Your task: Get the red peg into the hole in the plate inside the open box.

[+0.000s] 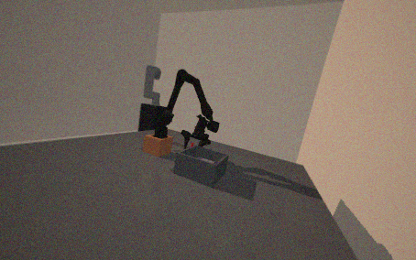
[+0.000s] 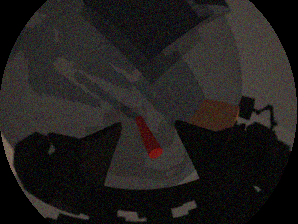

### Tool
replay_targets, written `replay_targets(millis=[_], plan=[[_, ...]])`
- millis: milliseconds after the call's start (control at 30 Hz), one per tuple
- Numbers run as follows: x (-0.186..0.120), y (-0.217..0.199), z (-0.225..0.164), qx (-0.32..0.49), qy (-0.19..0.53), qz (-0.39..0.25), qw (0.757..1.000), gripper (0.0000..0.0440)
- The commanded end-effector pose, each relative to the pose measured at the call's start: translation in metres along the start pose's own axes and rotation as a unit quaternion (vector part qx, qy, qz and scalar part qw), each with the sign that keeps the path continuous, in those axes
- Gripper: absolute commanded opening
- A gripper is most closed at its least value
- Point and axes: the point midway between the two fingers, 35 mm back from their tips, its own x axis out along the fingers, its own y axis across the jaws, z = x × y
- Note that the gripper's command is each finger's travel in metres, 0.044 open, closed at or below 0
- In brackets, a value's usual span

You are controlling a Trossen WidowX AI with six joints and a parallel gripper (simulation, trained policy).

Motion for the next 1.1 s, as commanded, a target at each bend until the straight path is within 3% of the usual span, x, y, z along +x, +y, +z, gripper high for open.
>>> replay_targets(millis=[0, 400, 1067], plan=[[0.011, -0.002, -0.001, -0.001, -0.001, -0.007, 1.000, 0.0306], [0.034, -0.014, -0.005, -0.006, 0.010, -0.053, 0.999, 0.0000], [-0.035, -0.007, 0.032, 0.003, -0.053, -0.034, 0.998, 0.0000]])
